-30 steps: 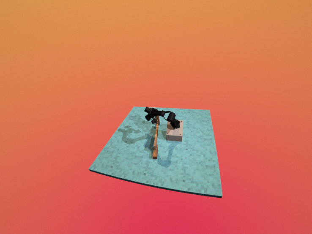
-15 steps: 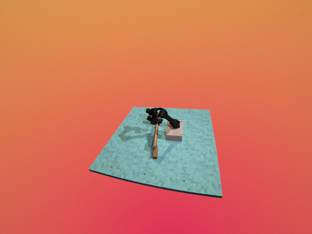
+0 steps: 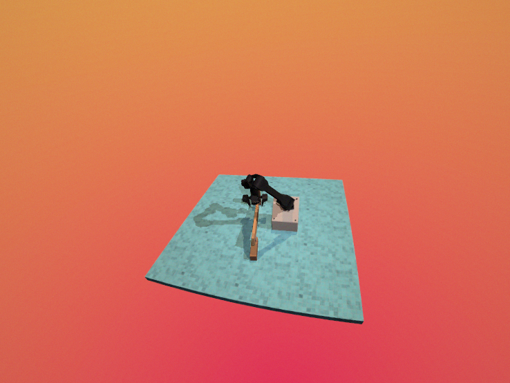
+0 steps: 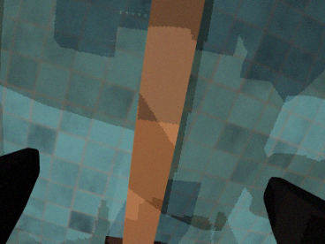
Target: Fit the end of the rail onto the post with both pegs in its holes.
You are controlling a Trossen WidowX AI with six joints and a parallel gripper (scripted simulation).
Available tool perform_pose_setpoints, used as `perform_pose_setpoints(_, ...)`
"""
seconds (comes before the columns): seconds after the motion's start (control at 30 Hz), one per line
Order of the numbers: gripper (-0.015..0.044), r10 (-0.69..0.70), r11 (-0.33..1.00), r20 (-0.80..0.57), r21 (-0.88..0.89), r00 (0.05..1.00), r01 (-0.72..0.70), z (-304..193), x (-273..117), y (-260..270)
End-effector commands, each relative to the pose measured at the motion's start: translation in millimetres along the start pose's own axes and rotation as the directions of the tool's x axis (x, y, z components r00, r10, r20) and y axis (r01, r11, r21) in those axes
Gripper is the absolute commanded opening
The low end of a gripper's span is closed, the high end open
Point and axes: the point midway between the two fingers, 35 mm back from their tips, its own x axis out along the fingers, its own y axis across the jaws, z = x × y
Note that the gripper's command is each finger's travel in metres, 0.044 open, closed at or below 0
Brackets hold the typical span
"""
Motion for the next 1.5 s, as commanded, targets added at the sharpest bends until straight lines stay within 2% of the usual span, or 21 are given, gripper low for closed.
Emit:
perform_pose_setpoints(0.0, 0.0440, 0.000, 1.000, 0.006, -0.003, 1.000, 0.000, -0.3, 6.0, -0.2)
perform_pose_setpoints(1.37, 0.0440, -0.001, 1.000, 0.010, -0.003, 1.000, 0.001, 2.5, 69.1, 1.7)
perform_pose_setpoints(1.47, 0.0361, -0.001, 1.000, 0.010, -0.003, 1.000, 0.001, 2.5, 69.1, 1.7)
